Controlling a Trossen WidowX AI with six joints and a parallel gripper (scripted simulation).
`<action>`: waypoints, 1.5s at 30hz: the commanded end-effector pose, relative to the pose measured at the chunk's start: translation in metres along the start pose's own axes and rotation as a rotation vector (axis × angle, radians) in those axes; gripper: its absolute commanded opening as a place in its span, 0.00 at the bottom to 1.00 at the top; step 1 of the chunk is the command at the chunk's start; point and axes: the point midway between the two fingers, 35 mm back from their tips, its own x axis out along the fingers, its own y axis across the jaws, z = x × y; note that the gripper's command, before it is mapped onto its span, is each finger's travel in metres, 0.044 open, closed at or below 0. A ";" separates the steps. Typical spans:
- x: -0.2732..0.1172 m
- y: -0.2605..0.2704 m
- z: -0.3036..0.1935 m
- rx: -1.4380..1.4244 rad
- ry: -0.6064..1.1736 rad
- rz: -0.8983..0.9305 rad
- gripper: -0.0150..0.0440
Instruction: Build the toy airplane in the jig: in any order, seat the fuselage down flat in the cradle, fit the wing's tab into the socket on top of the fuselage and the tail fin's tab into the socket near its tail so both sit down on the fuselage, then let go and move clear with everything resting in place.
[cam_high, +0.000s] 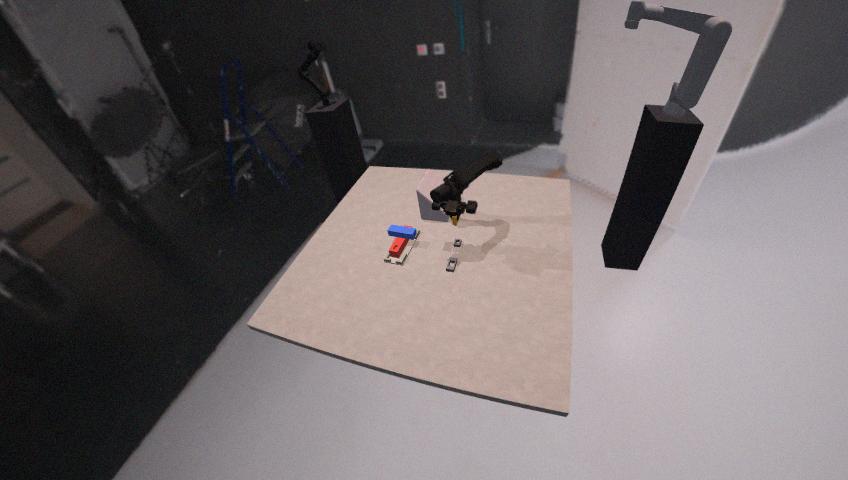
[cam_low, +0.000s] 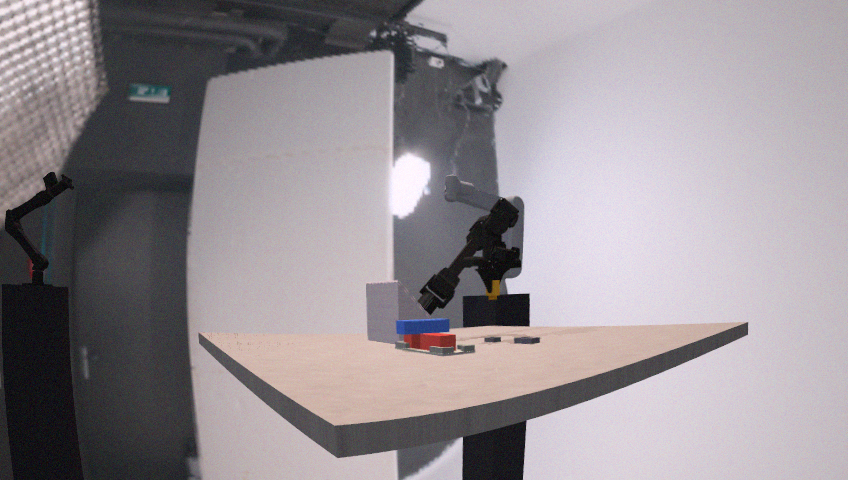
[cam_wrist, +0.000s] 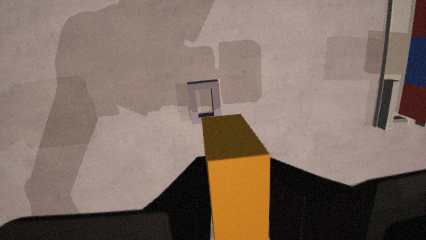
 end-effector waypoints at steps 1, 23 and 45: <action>-0.009 0.001 -0.002 -0.013 0.004 0.003 0.25; -0.012 -0.040 0.037 0.003 0.000 -0.001 0.25; -0.008 -0.093 0.072 0.021 -0.004 -0.004 0.25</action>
